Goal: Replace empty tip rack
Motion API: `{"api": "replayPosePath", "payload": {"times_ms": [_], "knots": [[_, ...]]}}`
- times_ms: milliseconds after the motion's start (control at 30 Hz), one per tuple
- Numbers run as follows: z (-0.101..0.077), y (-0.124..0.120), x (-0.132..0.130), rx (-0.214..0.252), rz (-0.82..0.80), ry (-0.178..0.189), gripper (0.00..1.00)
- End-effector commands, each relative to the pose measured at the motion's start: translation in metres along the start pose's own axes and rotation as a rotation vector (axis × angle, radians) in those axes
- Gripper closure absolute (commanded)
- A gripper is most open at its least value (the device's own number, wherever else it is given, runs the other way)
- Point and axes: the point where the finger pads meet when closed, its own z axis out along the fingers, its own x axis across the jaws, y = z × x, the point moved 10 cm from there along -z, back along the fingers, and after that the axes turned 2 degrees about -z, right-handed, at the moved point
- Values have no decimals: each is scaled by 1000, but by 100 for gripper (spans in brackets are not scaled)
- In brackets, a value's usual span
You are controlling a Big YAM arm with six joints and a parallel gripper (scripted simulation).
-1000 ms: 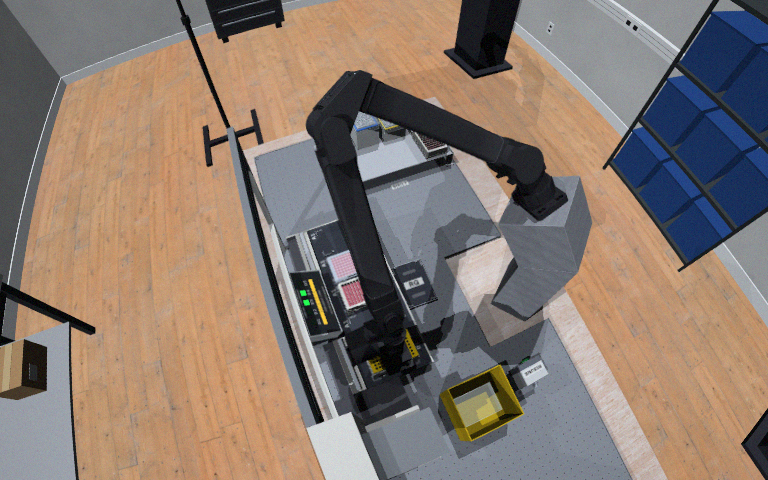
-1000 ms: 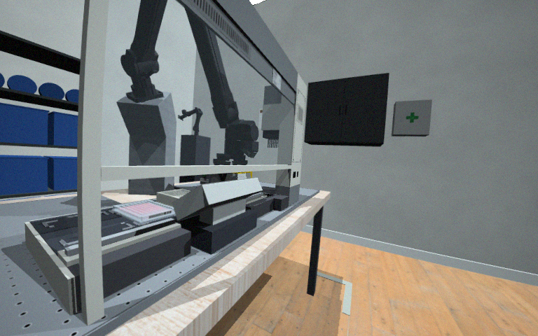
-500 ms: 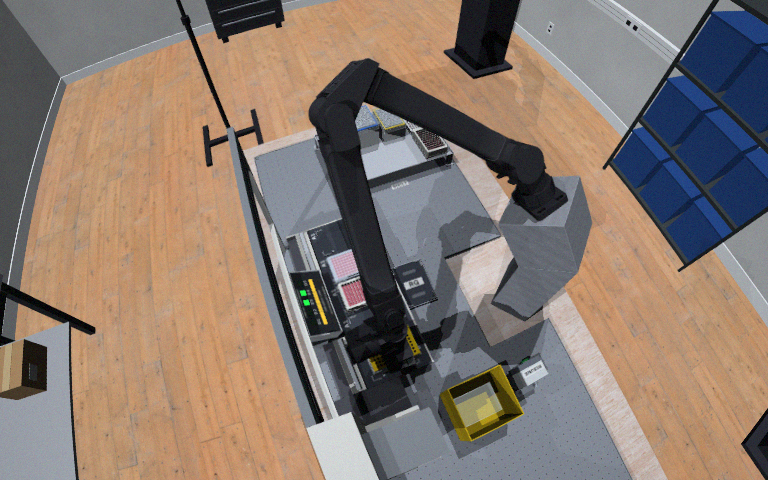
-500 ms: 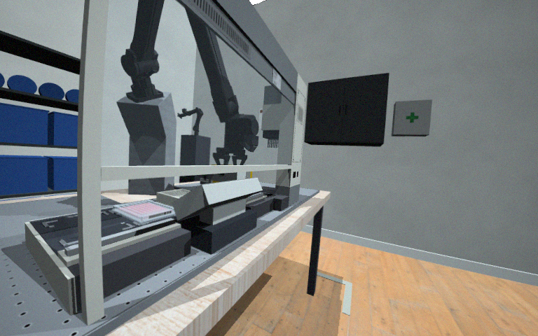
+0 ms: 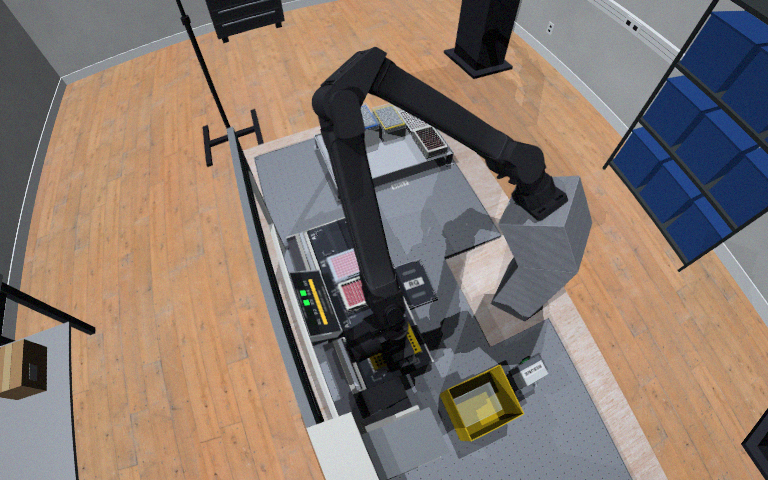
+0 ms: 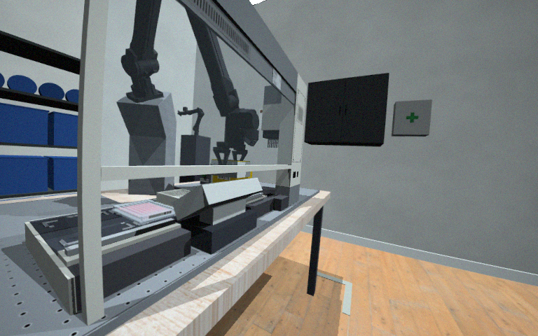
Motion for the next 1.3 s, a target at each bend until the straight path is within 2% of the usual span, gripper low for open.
{"api": "replayPosePath", "payload": {"times_ms": [0, 1267], "knots": [[-20, 6, 5, -24, 5, 6, 100], [-74, 10, 5, -32, 12, 9, 100]]}}
